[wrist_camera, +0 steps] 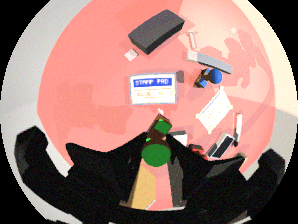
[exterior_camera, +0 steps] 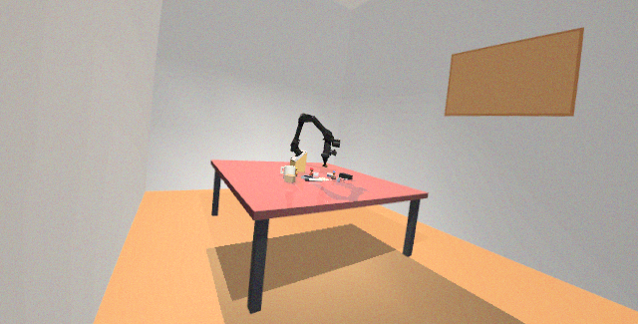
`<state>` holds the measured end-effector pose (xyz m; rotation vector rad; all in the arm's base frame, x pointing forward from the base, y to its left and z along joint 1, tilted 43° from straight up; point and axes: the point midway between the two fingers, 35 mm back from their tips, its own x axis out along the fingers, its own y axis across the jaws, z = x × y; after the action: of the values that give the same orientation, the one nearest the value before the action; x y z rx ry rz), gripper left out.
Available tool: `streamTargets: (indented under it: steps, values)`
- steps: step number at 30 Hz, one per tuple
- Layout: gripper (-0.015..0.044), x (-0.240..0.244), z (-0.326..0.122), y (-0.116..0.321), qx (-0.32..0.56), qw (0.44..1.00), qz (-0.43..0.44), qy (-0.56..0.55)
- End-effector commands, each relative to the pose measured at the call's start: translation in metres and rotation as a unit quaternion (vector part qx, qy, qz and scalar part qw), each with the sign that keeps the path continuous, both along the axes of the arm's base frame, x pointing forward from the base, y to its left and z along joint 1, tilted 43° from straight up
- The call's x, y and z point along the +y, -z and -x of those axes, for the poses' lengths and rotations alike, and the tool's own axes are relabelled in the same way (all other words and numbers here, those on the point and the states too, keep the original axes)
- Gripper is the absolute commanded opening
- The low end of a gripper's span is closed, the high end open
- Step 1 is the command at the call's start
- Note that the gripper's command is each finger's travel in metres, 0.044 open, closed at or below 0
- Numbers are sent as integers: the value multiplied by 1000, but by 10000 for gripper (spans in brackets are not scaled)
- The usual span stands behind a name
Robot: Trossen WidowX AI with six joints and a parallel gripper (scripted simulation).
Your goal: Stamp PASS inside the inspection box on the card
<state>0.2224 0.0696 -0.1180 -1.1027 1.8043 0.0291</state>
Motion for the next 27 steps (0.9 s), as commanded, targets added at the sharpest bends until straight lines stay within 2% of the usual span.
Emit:
streamTargets:
  steps: [1,27]
  values:
    - [0,1,4,2,-3,1000,-1,3]
    - [0,-26,7,34,-3,1000,0,3]
